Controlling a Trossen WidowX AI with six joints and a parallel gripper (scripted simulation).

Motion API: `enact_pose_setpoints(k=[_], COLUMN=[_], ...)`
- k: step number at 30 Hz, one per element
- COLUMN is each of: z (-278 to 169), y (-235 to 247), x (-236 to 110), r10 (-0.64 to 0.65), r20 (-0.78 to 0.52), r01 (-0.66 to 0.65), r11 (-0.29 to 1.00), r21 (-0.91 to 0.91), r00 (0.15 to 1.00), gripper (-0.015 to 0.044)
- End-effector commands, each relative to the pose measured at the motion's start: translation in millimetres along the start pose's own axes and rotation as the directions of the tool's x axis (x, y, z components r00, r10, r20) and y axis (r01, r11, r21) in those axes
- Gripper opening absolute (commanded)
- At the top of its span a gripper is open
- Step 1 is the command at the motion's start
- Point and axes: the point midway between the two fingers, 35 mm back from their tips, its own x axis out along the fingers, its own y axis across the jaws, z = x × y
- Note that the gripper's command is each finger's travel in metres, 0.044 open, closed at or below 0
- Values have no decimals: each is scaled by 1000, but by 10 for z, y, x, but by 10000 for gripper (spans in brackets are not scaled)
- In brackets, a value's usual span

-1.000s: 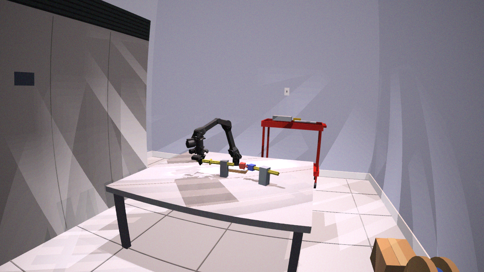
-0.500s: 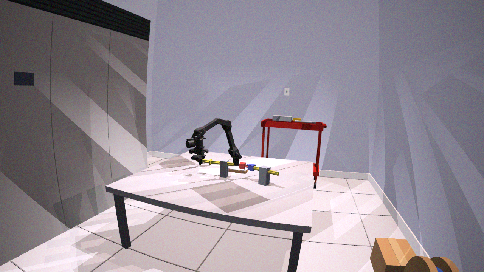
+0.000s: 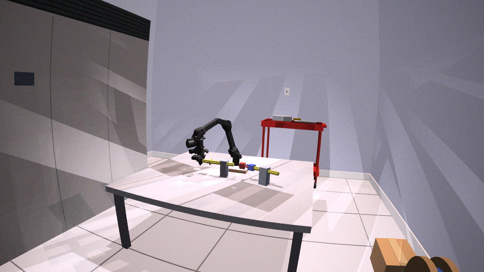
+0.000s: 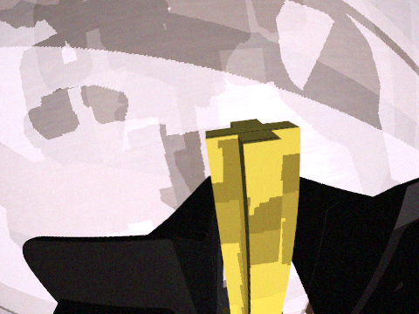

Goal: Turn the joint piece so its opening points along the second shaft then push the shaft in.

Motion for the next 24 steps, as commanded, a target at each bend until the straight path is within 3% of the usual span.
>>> enact_pose_setpoints(k=[1,11,24], z=[-20,-165,-372], y=[1,3,4], x=[-1,5,9], r10=[20,105,126], r20=[0,1,-1], r01=[-20,-105,-126], r11=[1000,994,992], r21=[1,1,0], r00=[1000,994,992], gripper=[0,0,0])
